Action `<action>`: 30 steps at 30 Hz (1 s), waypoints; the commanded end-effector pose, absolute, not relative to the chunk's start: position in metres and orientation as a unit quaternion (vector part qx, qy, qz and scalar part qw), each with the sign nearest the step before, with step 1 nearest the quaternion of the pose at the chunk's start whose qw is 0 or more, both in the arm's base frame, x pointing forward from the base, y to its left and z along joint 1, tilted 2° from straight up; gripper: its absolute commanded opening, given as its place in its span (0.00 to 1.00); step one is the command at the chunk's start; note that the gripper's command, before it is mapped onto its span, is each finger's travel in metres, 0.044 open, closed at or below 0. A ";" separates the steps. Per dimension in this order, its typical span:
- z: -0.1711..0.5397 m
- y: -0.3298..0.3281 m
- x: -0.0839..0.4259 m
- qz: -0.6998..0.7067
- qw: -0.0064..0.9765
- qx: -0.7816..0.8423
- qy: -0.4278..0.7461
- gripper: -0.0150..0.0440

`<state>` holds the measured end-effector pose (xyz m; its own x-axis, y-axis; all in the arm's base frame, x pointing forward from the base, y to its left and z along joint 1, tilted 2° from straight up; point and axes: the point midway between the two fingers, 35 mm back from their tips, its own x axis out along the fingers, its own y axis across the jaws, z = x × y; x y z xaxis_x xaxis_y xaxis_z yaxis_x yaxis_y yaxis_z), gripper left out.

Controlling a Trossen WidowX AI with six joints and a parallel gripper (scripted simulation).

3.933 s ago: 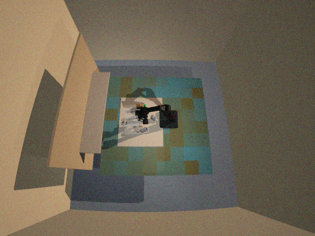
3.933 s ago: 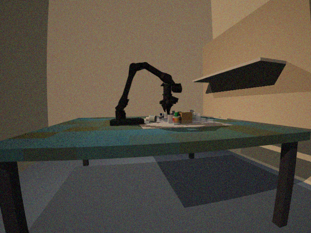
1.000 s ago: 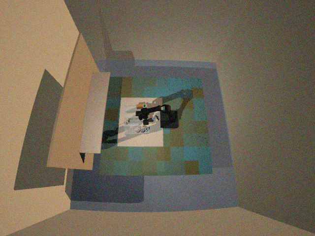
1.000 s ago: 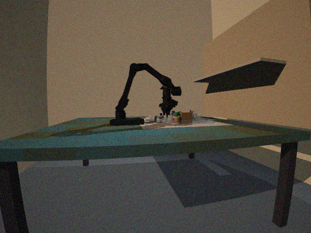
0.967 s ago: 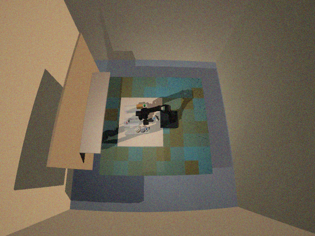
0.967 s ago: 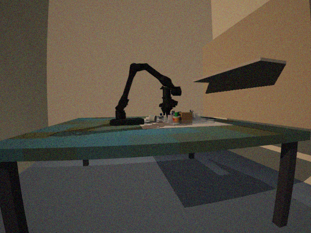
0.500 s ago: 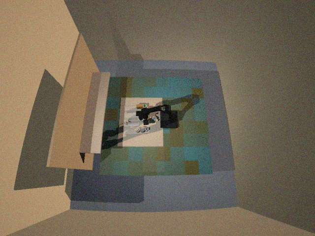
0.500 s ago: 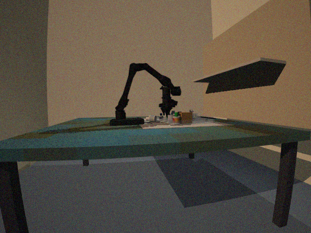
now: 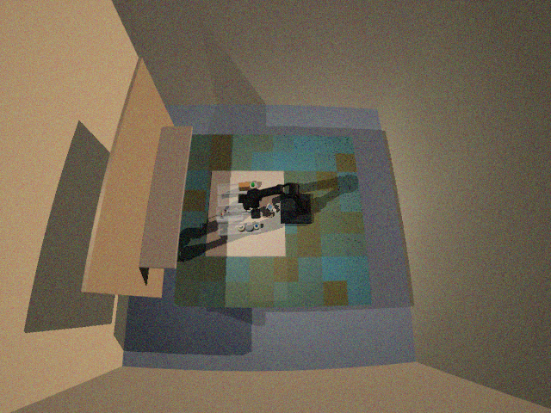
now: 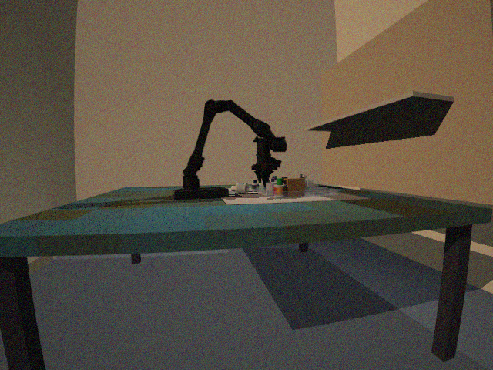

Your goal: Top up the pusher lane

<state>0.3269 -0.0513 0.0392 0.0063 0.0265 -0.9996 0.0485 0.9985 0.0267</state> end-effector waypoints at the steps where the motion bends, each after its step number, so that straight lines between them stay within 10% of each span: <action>1: 0.039 -0.051 0.327 -0.008 0.708 0.028 0.705 0.43; 9: 0.039 -0.051 0.327 -0.008 0.708 0.028 0.705 0.76; 30: 0.062 -0.052 0.301 -0.008 0.708 0.028 0.706 0.76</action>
<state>0.3113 -0.0520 0.0618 0.0060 0.0264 -0.9996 0.0543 0.9982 0.0267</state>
